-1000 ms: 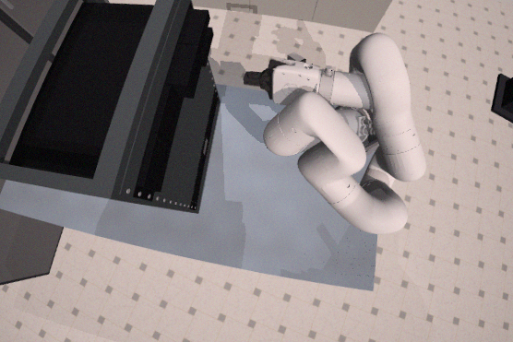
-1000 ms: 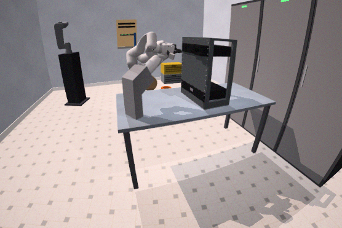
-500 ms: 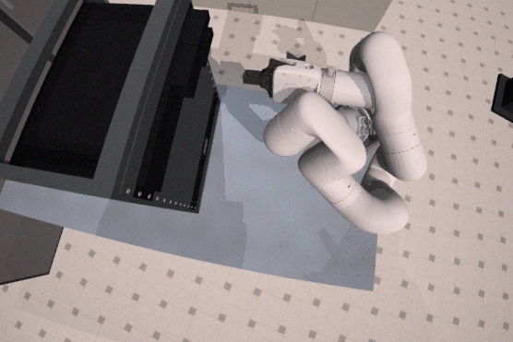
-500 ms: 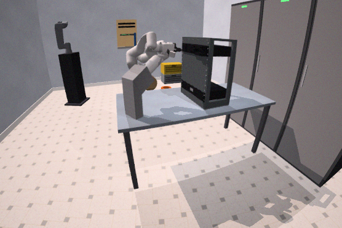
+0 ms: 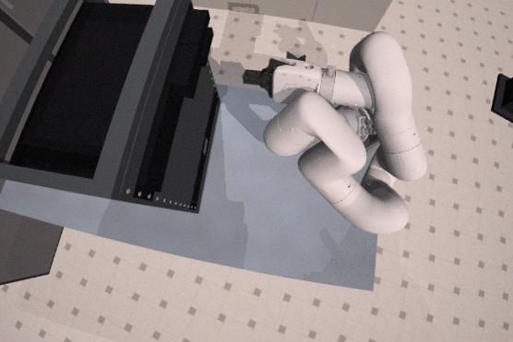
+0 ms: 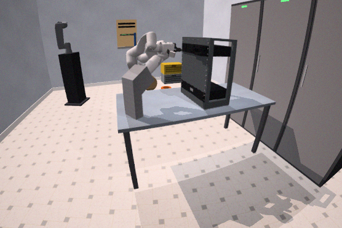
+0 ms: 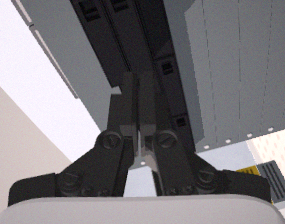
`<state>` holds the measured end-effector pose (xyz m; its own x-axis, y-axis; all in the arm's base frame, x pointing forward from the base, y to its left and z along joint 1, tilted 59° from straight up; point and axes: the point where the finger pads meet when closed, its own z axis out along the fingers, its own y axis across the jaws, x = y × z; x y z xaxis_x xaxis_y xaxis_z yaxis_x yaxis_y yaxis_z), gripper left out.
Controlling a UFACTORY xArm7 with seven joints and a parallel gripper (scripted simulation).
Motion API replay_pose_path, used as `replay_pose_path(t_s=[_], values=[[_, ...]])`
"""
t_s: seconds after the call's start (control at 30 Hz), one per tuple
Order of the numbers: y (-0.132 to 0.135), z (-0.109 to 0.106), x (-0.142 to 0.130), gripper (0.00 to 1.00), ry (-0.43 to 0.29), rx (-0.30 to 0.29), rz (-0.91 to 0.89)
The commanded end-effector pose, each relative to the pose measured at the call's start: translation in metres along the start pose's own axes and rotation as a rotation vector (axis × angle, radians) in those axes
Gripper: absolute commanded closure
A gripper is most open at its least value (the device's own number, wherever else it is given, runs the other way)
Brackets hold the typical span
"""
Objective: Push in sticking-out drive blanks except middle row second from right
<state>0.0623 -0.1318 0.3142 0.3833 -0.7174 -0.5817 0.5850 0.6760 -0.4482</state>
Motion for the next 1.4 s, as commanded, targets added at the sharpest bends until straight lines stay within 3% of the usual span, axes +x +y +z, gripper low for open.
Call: replay_pose_path(t_s=[0.0, 1.37], values=[[-0.0168, -0.0019, -0.0119, 1.00, -0.046, 0.051, -0.153], [-0.0216, -0.0028, -0.0158, 1.00, -0.058, 0.068, -0.200]])
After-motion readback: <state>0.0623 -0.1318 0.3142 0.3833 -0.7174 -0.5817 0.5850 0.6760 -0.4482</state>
